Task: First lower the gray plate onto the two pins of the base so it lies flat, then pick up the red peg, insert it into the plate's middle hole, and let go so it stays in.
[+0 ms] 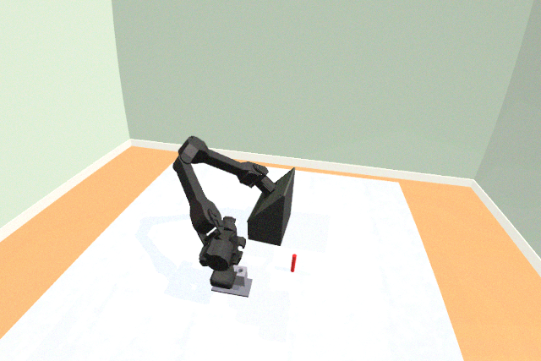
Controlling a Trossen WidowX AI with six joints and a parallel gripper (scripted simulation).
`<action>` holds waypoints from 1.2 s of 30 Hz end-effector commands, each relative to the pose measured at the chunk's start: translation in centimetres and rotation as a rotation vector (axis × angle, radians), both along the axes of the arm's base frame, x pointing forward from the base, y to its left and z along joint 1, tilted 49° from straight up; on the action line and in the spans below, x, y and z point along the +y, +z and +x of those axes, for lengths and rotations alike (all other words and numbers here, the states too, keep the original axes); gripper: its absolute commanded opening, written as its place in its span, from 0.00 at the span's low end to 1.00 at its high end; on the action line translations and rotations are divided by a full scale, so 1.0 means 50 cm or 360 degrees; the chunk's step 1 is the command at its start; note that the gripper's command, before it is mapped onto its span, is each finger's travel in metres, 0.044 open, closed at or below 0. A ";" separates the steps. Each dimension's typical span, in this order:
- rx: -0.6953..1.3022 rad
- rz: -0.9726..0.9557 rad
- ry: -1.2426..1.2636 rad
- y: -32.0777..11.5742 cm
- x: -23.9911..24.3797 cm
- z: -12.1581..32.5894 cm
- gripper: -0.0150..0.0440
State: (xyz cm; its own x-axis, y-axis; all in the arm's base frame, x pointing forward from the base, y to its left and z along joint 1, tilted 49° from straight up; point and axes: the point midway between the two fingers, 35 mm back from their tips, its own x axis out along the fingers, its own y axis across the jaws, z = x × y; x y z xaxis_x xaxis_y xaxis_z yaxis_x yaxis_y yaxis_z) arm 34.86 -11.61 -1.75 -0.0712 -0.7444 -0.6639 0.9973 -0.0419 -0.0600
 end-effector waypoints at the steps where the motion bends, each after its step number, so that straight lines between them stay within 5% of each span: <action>1: 0.0015 -0.0009 0.0007 -0.005 -0.004 -0.005 0.25; 24: -0.0002 -0.0002 0.0004 -0.029 -0.033 -0.002 0.25; 36: -0.0002 -0.0002 0.0004 -0.029 -0.033 -0.002 0.79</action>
State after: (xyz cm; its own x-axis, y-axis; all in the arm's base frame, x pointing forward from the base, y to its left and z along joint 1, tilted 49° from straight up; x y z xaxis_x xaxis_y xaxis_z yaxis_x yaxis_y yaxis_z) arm 34.72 -13.24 -3.21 -0.0686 -0.7455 -0.6629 0.9974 -0.0373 -0.0613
